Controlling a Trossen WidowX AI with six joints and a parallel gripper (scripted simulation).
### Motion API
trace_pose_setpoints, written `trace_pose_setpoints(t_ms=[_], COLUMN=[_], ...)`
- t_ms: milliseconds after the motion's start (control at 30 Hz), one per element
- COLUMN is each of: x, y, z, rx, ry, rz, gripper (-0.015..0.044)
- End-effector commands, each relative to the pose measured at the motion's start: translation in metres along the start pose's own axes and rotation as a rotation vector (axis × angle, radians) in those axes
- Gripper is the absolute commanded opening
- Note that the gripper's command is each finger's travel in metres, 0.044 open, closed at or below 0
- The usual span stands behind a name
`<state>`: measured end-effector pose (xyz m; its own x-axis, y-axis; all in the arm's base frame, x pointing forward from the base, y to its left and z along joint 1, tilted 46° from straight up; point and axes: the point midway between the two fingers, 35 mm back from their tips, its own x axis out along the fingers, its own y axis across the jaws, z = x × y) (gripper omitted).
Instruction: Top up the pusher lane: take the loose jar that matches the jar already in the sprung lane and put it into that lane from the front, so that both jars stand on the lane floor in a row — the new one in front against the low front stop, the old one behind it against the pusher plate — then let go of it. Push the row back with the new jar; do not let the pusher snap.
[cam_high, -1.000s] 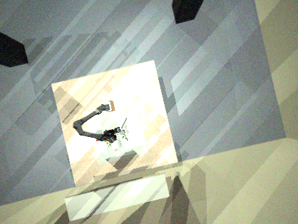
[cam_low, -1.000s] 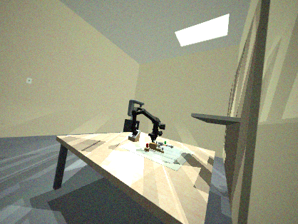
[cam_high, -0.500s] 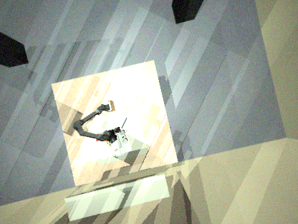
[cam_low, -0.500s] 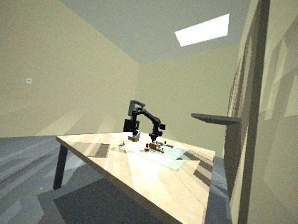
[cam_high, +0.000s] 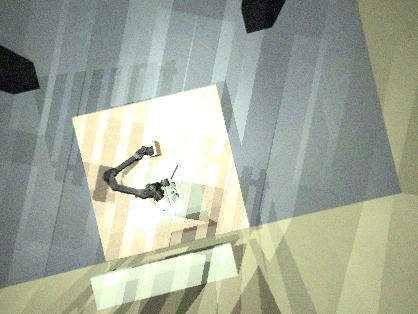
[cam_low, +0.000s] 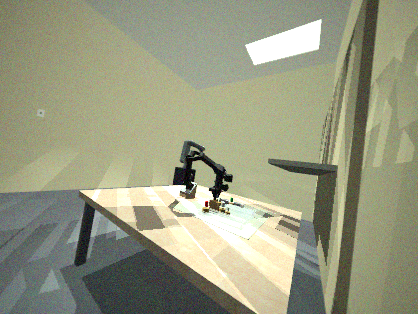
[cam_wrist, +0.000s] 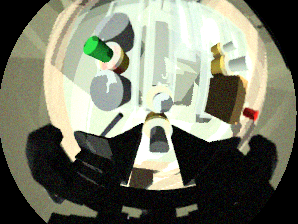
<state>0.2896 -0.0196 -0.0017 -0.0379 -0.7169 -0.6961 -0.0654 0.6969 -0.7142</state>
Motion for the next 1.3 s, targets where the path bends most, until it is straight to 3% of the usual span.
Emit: trace_pose_setpoints(t_ms=[0,1267], x=[-0.002,-0.003], y=[-0.001,-0.002], z=[0.008,0.021], rx=[0.012,0.012], ry=[-0.018,-0.018], rz=[0.000,0.000], gripper=[0.0000,0.0000])
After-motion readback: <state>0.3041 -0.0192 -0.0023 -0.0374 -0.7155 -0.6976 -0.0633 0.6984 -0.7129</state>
